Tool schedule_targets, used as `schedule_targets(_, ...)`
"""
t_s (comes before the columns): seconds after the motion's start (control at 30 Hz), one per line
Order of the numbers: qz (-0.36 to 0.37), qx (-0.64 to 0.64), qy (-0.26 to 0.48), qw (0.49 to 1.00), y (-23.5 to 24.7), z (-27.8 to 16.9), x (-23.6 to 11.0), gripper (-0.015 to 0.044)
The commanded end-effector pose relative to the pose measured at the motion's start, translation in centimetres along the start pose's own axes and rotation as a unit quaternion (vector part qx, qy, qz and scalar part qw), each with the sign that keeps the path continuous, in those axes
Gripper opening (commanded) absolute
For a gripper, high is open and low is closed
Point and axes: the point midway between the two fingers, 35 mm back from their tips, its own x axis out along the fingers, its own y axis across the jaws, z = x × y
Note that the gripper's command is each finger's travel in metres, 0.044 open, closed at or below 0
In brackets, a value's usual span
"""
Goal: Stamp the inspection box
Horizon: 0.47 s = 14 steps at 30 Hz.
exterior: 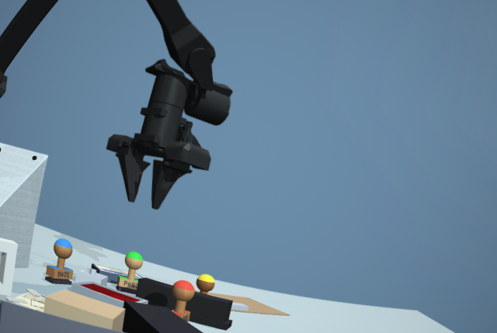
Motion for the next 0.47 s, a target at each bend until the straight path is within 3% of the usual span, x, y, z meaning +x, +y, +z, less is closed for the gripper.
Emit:
schedule_targets(0.0,0.002,0.003,-0.002,1.0,0.03,0.07,-0.11,0.0268)
schedule_targets(0.43,0.0,0.0,0.0,1.0,-0.01,0.01,-0.02,0.0268)
